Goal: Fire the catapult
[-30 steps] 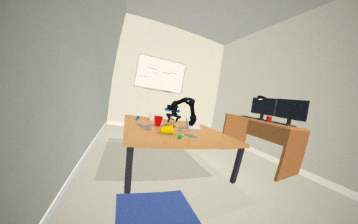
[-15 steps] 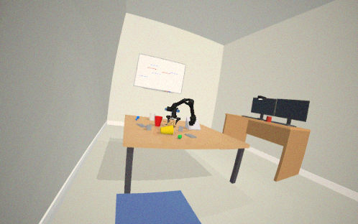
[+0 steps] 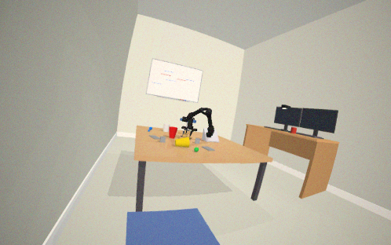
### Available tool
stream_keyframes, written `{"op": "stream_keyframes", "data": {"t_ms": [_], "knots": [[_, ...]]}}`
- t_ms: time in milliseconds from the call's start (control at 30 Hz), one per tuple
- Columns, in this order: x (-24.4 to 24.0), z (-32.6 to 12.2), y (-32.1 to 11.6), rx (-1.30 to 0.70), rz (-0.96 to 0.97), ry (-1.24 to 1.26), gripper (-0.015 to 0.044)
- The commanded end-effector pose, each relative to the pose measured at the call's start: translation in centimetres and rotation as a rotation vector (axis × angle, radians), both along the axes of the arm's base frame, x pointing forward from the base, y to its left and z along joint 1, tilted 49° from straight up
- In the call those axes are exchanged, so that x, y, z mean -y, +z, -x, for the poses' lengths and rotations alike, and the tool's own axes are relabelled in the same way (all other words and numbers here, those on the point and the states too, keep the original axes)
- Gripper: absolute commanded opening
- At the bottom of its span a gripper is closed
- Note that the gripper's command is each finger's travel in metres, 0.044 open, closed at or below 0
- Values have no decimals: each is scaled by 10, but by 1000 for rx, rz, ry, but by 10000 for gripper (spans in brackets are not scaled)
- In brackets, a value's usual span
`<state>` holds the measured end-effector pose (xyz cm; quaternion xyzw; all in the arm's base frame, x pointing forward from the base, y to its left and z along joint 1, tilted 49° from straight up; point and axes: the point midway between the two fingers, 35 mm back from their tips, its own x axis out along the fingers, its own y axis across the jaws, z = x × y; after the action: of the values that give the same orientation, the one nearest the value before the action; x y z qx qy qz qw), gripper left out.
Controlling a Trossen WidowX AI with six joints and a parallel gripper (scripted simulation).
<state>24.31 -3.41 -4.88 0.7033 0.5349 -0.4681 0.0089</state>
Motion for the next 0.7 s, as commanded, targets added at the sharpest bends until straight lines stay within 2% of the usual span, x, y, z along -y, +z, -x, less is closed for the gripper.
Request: {"op": "stream_keyframes", "data": {"t_ms": [0, 33, 167, 200, 367, 667], "knots": [[0, -1, 0, 2, 1, 0, 118], [0, -1, 0, 2, 1, 0, 111], [30, -1, 25, 0, 3, 0, 6], [36, 0, 31, -1, 2, 0, 0], [41, 0, 30, 16, 3, 14, 0], [89, 6, -13, 233, 12, 209, 0]]}}
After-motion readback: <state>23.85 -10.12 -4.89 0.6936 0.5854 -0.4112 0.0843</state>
